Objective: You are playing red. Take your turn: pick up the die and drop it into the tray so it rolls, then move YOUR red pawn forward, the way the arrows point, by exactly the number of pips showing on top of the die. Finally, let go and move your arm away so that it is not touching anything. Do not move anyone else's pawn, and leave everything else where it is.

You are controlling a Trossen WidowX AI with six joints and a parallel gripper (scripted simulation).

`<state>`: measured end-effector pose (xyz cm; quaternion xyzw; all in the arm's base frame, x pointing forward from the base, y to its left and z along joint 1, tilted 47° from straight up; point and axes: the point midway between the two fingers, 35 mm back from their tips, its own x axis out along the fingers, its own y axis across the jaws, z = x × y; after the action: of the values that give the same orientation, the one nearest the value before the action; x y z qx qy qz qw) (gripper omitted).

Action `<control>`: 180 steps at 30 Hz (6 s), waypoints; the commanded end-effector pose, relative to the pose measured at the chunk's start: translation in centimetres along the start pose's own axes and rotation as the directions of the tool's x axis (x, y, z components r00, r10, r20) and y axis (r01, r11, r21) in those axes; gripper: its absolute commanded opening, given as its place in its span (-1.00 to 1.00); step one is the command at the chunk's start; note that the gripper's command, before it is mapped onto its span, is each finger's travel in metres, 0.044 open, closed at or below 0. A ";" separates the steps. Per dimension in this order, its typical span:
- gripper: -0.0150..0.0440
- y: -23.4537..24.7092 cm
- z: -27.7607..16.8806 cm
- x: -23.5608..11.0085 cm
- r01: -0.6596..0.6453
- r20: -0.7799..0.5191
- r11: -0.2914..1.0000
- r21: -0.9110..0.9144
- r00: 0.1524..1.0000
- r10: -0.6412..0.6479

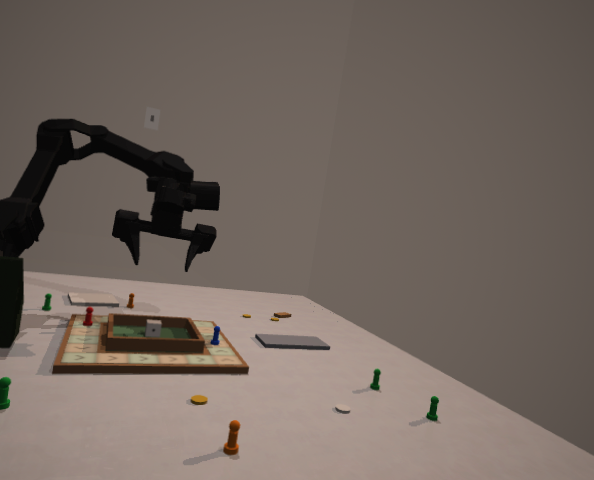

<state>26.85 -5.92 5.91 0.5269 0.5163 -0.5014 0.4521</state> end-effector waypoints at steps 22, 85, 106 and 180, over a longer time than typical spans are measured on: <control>0.20 -3.7 -2.5 2.5 -0.411 -0.614 0.754 -0.512 0.789 0.014; 0.19 -10.7 -9.2 3.9 -0.543 -0.660 -0.532 -0.649 0.750 0.040; 0.01 -10.7 -11.1 5.9 -0.546 -0.664 -0.533 -0.646 0.747 0.040; -0.49 -10.9 -0.8 8.2 -0.540 -0.658 -0.533 -0.651 0.752 0.040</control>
<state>15.95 -3.80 -1.02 0.1152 0.5486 0.4139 0.7172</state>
